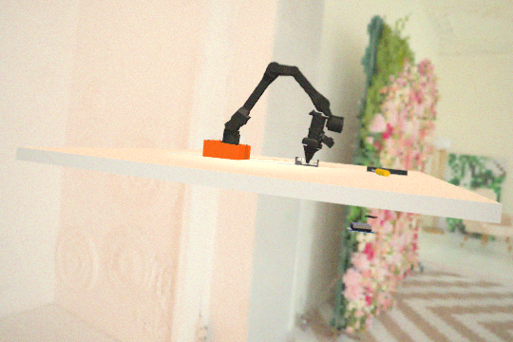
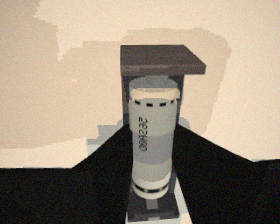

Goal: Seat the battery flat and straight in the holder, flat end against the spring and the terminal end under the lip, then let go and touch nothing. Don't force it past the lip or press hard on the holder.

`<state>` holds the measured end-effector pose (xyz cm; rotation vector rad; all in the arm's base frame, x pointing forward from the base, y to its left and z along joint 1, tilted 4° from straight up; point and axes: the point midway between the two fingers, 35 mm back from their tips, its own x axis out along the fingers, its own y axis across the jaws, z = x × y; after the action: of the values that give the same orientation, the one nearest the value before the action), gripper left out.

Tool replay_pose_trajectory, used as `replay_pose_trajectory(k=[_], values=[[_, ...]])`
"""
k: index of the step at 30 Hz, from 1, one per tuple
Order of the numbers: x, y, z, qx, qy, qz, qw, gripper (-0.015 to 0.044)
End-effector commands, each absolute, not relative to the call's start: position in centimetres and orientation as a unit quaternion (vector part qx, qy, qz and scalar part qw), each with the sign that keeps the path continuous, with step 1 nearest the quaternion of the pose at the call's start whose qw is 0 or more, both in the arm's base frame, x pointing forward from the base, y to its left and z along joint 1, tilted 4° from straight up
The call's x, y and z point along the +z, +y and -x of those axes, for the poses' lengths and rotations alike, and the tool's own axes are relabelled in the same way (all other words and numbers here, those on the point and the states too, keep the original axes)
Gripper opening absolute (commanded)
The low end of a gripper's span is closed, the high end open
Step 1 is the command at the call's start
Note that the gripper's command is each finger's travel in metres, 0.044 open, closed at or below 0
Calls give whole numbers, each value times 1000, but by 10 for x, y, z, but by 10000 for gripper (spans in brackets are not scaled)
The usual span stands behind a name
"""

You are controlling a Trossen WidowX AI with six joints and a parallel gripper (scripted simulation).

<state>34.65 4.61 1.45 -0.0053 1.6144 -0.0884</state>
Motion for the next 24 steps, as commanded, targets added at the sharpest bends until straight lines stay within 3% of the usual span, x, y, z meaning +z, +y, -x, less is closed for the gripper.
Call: replay_pose_trajectory(k=[1,24], values=[[14,45,-348,-43,712,2,701,73],[12,45,-338,-42,700,-1,713,73]])
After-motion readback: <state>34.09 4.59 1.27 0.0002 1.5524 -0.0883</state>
